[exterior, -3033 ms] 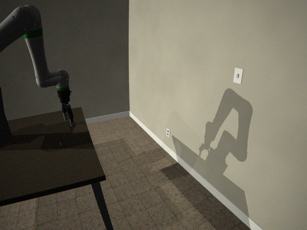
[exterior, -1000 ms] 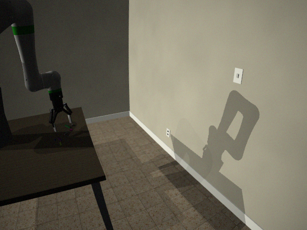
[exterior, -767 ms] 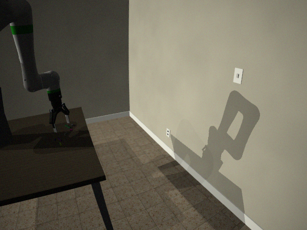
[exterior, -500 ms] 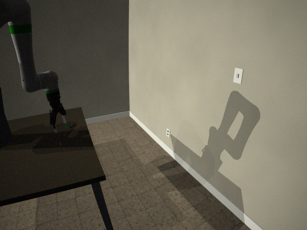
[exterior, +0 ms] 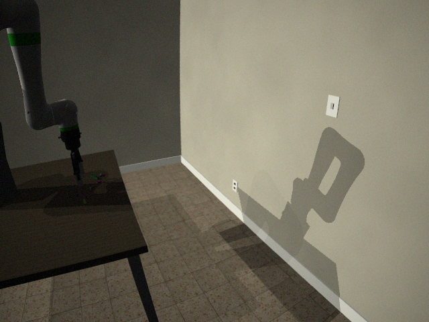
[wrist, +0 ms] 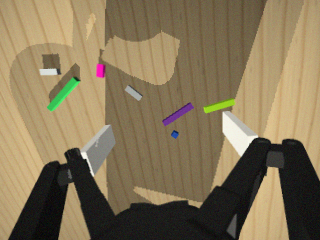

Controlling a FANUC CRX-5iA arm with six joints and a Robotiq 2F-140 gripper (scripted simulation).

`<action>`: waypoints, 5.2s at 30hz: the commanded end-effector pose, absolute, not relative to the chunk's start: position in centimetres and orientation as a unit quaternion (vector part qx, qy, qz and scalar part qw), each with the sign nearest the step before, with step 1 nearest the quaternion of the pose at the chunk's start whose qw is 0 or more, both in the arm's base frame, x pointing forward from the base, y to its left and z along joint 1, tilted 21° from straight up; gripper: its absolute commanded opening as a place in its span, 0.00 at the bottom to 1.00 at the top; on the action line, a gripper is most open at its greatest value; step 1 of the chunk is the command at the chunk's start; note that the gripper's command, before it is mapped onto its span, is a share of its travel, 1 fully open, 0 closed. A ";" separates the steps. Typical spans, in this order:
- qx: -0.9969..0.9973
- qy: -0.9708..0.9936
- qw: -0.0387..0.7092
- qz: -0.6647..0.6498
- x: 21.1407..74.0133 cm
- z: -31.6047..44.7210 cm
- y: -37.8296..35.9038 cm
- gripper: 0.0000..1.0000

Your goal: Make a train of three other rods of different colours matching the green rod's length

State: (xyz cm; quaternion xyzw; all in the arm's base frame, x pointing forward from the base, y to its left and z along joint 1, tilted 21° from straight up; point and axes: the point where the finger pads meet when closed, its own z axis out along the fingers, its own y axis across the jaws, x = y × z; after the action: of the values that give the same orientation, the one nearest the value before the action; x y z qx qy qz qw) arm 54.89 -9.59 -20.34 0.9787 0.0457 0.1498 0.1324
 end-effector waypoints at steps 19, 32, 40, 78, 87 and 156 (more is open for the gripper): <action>0.905 0.383 0.166 0.081 51.5 -20.4 -10.7 1.00; 0.864 0.469 0.171 0.064 50.5 -20.4 -10.8 1.00; 0.864 0.469 0.171 0.064 50.5 -20.4 -10.8 0.15; 0.864 0.469 0.171 0.064 50.5 -20.5 -10.9 0.15; 0.864 0.469 0.171 0.065 50.6 -20.9 -11.0 0.15; 0.864 0.469 0.171 0.065 51.8 -25.5 -12.1 0.15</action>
State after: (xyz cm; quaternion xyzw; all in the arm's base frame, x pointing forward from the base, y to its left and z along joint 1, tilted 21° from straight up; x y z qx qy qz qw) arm 51.76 -12.15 -25.47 0.8642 0.4687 0.0647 0.1710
